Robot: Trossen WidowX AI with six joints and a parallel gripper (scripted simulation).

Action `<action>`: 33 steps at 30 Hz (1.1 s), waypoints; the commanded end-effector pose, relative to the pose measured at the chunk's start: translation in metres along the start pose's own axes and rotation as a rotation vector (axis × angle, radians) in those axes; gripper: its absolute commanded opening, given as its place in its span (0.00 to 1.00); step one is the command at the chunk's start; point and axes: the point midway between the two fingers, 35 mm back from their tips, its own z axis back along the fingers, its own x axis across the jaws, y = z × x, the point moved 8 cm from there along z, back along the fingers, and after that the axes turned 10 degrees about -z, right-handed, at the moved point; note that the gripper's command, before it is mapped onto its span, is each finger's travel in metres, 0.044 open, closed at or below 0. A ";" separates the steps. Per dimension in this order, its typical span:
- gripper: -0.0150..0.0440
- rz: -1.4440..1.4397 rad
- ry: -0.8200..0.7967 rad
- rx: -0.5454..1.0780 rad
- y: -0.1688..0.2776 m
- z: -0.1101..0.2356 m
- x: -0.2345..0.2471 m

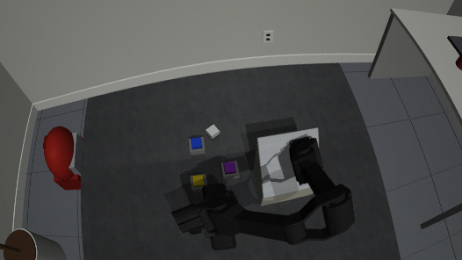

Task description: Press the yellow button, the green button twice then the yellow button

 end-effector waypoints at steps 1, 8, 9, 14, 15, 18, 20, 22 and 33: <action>0.29 -0.003 0.001 0.002 0.001 -0.006 0.000; 0.29 -0.003 0.001 0.002 0.001 -0.017 0.000; 0.29 -0.004 0.001 0.002 0.001 -0.019 0.000; 0.29 -0.004 0.000 0.003 0.001 -0.025 0.000; 0.29 -0.004 0.000 0.003 0.001 -0.025 0.000; 0.29 -0.004 0.000 0.003 0.001 -0.025 0.000; 0.29 -0.004 0.000 0.003 0.001 -0.025 0.000; 0.29 -0.004 0.000 0.003 0.001 -0.025 0.000; 0.29 -0.001 -0.001 0.001 0.000 -0.014 0.000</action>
